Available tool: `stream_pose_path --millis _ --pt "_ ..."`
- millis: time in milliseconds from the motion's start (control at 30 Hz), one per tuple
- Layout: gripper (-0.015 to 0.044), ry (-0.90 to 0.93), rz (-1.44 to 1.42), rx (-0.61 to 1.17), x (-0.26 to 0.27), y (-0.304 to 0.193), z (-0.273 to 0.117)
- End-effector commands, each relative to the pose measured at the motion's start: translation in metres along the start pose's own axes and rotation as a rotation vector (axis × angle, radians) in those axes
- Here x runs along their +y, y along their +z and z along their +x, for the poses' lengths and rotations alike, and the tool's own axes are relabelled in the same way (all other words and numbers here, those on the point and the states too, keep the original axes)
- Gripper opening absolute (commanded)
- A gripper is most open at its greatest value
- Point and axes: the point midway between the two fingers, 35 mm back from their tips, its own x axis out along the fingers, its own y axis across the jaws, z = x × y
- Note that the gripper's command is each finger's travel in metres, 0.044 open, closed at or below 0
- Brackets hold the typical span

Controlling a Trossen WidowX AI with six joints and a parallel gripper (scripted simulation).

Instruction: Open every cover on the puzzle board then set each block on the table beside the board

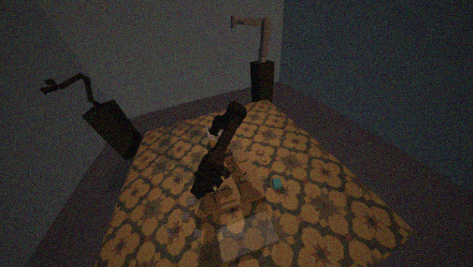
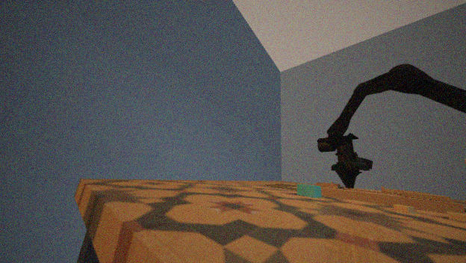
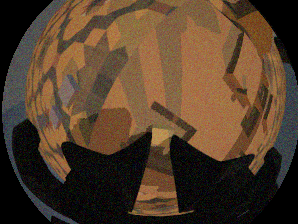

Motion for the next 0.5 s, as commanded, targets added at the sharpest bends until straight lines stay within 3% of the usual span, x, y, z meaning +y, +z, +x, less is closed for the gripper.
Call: stream_pose_path --millis 0,467 --pt "0.008 0.001 -0.003 0.0 0.0 -0.001 -0.004" --pt "0.008 0.0 0.0 -0.001 0.001 -0.001 -0.022"
